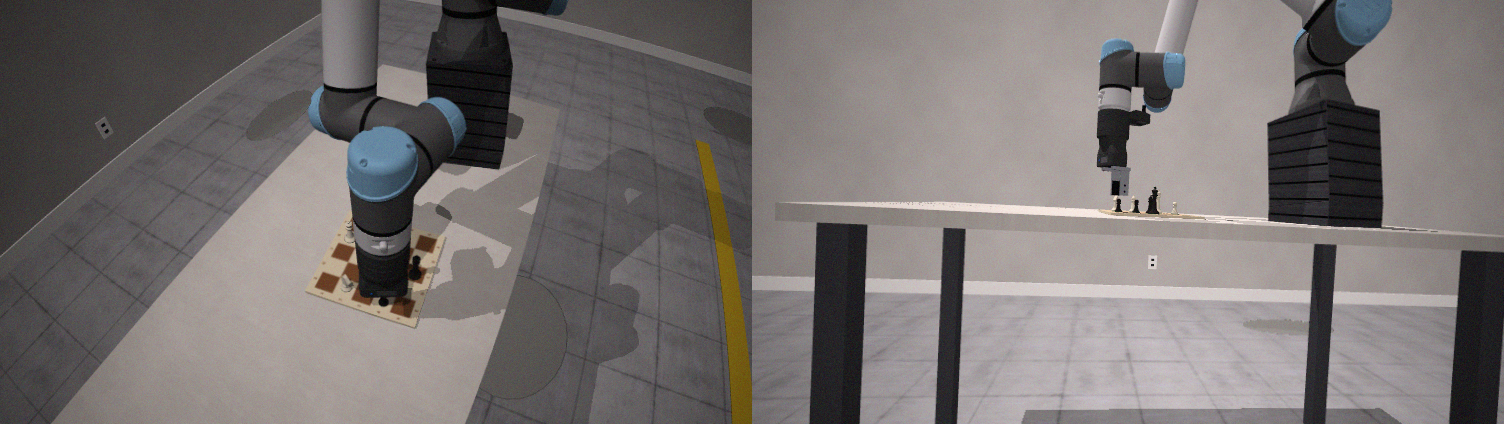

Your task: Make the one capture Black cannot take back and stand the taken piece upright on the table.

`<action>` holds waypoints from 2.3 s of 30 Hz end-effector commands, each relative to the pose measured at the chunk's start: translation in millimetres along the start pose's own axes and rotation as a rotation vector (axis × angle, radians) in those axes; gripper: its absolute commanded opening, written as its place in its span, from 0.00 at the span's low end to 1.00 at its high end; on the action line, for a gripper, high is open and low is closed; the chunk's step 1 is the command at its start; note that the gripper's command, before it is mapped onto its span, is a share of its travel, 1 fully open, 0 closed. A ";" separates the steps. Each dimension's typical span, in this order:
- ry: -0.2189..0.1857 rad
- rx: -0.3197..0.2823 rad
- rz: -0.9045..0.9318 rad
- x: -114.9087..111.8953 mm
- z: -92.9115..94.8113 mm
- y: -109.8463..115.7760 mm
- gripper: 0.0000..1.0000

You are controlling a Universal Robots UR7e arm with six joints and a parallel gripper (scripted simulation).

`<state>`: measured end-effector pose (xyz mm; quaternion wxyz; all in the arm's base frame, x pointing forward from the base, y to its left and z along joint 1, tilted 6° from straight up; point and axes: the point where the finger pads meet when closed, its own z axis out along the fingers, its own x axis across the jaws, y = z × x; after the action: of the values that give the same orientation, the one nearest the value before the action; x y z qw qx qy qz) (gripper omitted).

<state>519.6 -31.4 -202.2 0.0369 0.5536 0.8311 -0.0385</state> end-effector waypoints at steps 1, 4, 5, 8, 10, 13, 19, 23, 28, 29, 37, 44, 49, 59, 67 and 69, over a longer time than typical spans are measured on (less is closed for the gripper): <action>-0.001 -0.001 0.000 -0.3 -0.6 0.5 0.68; -0.001 -0.001 0.000 -0.3 -0.6 0.5 0.68; -0.001 -0.001 0.000 -0.3 -0.6 0.5 0.68; -0.001 -0.001 0.000 -0.3 -0.6 0.5 0.68; -0.001 -0.001 0.000 -0.3 -0.6 0.5 0.68; -0.001 -0.001 0.000 -0.3 -0.6 0.5 0.68; -0.001 -0.001 0.000 -0.3 -0.6 0.5 0.68; -0.001 -0.001 0.000 -0.3 -0.6 0.5 0.68; -0.001 -0.001 0.000 -0.3 -0.5 0.5 0.68; -0.001 -0.001 0.000 -0.3 -0.3 0.5 0.68; -0.001 -0.001 0.000 -0.3 8.1 0.5 0.68; -0.001 -0.001 0.000 -0.3 18.1 0.5 0.68; -0.001 -0.001 0.000 -0.4 27.2 0.6 0.68; -0.001 -0.001 0.000 -0.4 32.7 0.6 0.68; -0.001 -0.001 0.000 -0.4 32.7 0.6 0.68; -0.001 -0.001 0.000 -0.4 32.7 0.6 0.68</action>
<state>520.3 -34.9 -235.3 0.0369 0.5536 0.8311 -0.0385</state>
